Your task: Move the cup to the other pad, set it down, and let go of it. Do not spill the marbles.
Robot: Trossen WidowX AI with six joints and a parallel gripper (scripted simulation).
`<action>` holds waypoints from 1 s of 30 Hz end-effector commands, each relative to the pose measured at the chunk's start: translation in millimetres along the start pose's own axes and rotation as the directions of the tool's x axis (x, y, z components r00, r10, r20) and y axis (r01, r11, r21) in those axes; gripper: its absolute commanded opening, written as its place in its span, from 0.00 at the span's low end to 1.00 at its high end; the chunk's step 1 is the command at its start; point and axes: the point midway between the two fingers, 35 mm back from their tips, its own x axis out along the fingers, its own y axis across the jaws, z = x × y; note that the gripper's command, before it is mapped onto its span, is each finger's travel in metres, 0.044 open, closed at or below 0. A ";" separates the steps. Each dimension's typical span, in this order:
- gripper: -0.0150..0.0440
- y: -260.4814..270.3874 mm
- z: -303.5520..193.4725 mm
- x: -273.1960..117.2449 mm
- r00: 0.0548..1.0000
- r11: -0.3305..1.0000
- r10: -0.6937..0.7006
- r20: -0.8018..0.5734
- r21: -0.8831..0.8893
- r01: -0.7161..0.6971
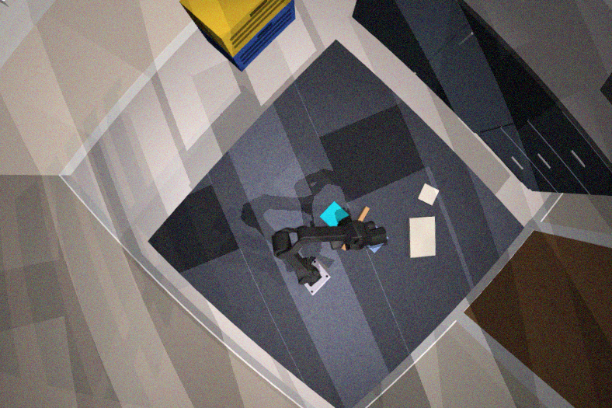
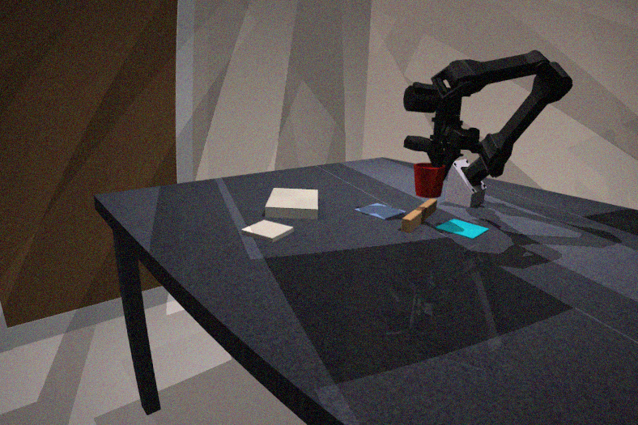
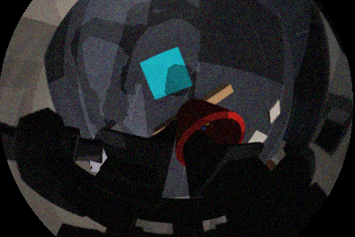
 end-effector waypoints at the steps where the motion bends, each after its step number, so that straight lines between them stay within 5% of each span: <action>1: 0.25 8.0 6.1 1.4 1.000 1.000 0.007 0.005 0.008 -0.007; 30: 0.25 49.7 50.8 1.3 1.000 1.000 0.009 0.007 0.009 -0.009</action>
